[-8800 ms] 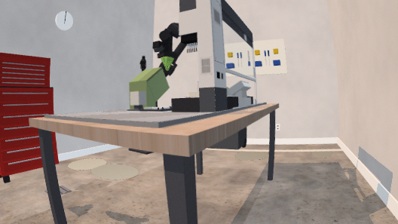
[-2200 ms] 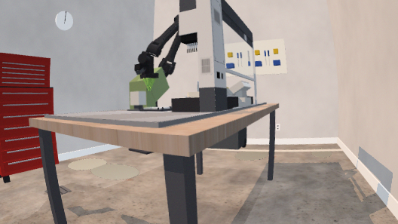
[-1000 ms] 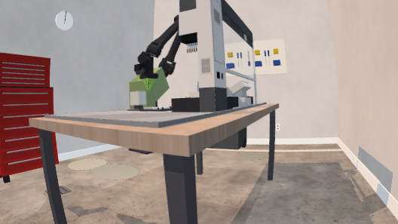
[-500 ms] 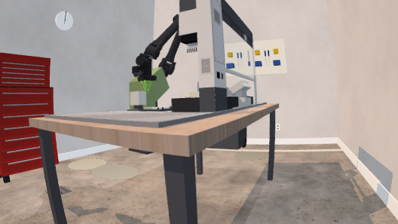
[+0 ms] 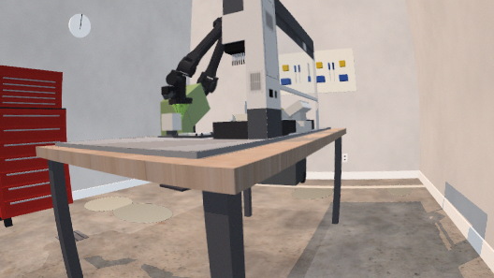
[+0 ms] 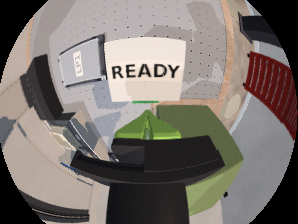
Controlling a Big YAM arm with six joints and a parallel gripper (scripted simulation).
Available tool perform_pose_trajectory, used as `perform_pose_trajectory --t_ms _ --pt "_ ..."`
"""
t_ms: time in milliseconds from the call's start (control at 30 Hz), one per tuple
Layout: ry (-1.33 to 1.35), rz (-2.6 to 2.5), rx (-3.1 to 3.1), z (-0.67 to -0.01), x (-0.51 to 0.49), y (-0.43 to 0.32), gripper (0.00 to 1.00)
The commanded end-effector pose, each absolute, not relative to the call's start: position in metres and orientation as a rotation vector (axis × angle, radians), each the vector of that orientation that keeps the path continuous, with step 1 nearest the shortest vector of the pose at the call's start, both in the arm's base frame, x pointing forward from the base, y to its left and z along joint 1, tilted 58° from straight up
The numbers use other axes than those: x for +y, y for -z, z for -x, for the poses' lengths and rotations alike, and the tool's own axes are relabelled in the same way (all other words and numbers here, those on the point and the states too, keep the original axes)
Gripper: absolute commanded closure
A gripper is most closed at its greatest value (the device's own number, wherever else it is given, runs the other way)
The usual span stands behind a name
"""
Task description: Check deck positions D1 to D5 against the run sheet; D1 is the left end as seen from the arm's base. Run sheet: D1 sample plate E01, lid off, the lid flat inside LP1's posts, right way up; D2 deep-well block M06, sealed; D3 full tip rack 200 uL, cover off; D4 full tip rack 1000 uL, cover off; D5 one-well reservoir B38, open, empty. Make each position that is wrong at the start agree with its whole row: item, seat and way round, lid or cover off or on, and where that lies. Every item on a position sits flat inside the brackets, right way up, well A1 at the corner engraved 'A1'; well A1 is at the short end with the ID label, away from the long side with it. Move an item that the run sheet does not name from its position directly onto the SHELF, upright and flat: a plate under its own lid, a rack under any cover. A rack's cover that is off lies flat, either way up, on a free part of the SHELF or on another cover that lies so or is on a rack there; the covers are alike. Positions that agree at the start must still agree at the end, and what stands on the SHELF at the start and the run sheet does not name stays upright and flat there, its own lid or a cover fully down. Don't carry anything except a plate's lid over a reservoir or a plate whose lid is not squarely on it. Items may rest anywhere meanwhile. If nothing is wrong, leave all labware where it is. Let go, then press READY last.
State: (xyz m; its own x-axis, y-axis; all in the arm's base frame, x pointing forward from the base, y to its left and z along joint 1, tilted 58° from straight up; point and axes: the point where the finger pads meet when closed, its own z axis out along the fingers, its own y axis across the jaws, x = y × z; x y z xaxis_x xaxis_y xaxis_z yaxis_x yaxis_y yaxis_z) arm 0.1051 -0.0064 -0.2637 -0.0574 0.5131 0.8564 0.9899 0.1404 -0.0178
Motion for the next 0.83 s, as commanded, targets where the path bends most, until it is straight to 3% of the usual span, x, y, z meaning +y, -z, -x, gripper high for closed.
perform_pose_trajectory --t_ms 0,800 --pt "0.799 1.489 -1.724 -0.1190 -0.0201 0.2839 1.00" --pt "0.819 1.493 -1.707 -0.1161 -0.0245 0.2898 1.00"
